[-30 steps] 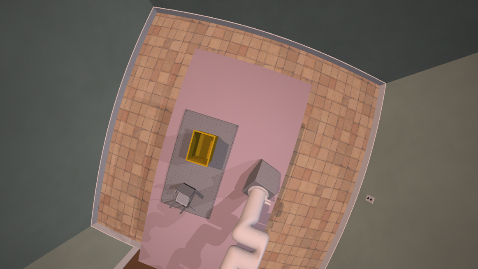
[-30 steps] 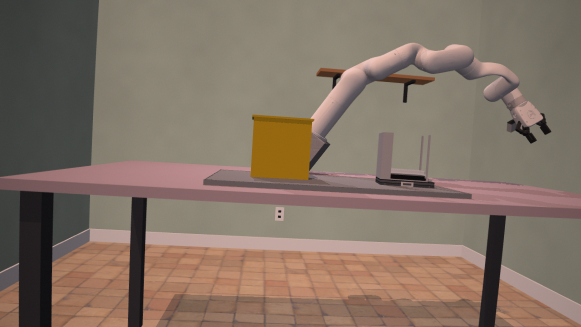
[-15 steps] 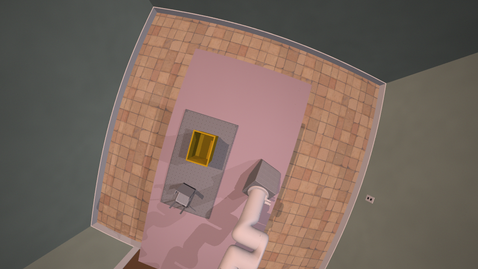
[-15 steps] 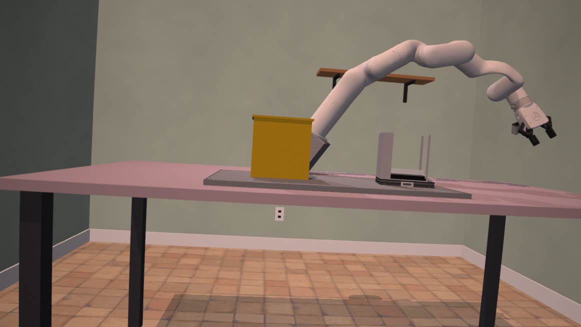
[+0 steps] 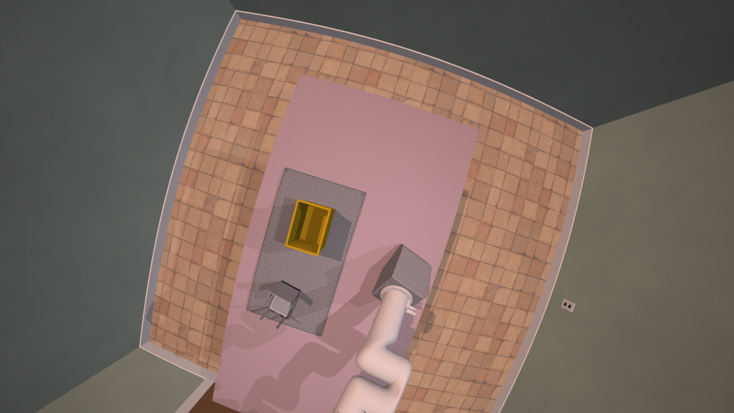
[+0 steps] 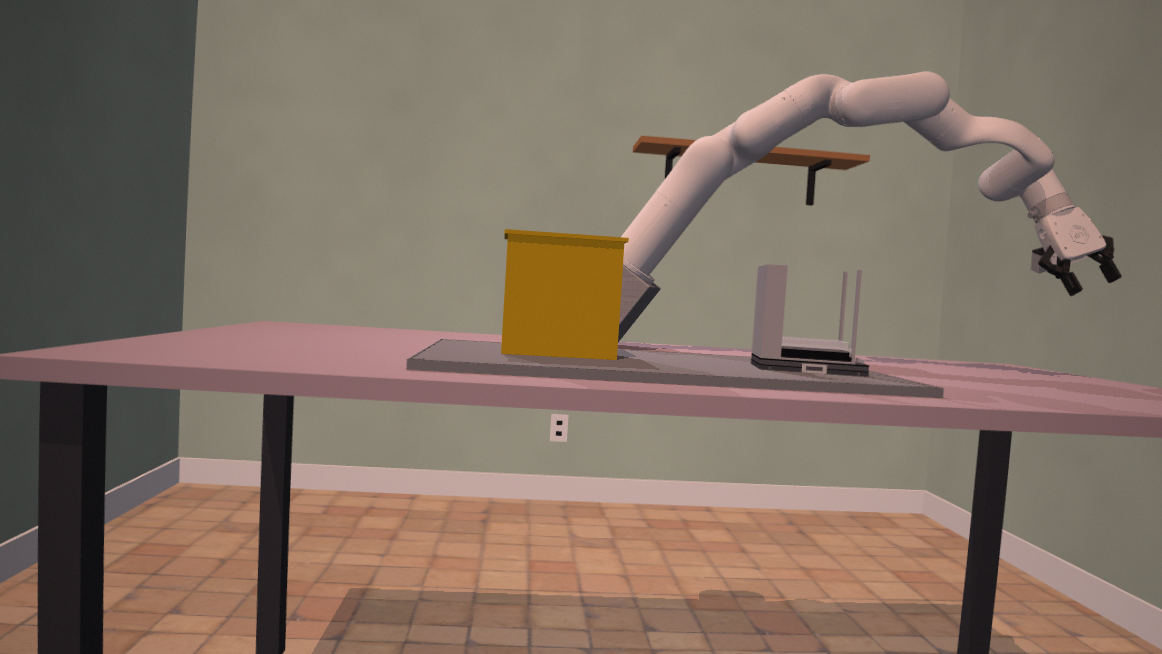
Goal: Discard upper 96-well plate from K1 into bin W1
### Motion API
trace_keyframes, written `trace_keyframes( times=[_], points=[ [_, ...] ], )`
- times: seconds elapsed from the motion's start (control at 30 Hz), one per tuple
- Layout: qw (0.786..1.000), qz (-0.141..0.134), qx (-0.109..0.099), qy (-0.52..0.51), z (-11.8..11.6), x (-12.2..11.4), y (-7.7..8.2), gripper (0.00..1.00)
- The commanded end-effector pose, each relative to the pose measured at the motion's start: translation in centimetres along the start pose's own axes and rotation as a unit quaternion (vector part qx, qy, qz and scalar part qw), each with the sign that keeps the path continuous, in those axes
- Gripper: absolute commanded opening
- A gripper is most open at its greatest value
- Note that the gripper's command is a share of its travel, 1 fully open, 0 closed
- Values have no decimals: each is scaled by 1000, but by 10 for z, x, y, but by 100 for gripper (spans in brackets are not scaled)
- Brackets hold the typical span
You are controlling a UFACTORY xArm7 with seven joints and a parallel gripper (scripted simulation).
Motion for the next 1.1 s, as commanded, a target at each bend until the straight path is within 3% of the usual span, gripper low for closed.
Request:
trace_keyframes(
  times=[0.0, 0.03, 0.13, 0.5, 0.53, 0.6, 0.7, 1.07],
  points=[
    [1000, -4, 8, -9, -2, -10, -1, 100],
    [1000, -4, 8, -9, -2, -10, -1, 100],
    [998, -19, 42, -32, -2, -20, -5, 100],
    [998, -19, 42, -31, -26, -60, -16, 100],
    [997, -25, 54, -41, -26, -63, -17, 100],
    [997, -25, 54, -41, -26, -63, -17, 100],
    [993, -39, 87, -67, -27, -74, -20, 100],
    [993, -39, 87, -67, -54, -113, -27, 100]
  ],
)
Point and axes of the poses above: the point where the finger pads meet when closed, its own y axis back along the fingers, its own z axis across the jaws, x = y × z, the point moved 10 cm from there along y, back along the fingers, and after that the axes turned 10 degrees about -y, right-handed, at the moved point
